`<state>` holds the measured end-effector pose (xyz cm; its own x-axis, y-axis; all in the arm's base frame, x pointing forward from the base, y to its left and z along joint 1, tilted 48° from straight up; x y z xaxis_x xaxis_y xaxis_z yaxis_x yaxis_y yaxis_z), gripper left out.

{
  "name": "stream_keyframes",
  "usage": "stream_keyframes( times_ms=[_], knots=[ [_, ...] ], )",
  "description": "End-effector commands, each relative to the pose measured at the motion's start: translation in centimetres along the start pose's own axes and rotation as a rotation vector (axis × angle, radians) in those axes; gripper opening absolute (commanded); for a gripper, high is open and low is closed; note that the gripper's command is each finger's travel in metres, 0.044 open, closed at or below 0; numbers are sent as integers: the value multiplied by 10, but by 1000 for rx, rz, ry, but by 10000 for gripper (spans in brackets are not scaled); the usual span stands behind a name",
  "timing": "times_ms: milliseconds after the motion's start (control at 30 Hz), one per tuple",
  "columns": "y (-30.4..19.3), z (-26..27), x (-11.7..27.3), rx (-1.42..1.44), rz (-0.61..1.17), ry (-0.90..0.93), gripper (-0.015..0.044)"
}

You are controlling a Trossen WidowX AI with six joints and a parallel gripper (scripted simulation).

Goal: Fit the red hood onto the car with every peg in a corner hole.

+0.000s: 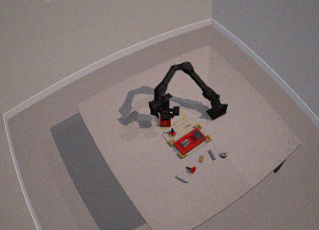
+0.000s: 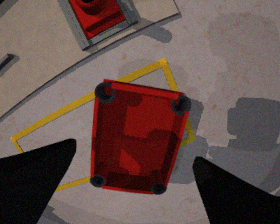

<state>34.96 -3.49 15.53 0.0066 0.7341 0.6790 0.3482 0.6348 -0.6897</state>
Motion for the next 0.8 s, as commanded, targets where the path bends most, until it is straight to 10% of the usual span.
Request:
stream_keyframes(
  times_ms=[0, 767],
  knots=[
    [0, 1, -3, 5, 7, 2, 440],
    [0, 1, -14, 5, 7, 2, 440]
  ],
)
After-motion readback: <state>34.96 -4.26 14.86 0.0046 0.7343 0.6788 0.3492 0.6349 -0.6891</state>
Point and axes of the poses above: the point midway between the two fingers, 35 mm back from their tips, its own x axis back along the fingers, its own z axis across the jaws, y = z × x, the point moved 8 cm from there along x, back along the fingers, and after that the axes turned 13 degrees about x, right-handed, at the moved point
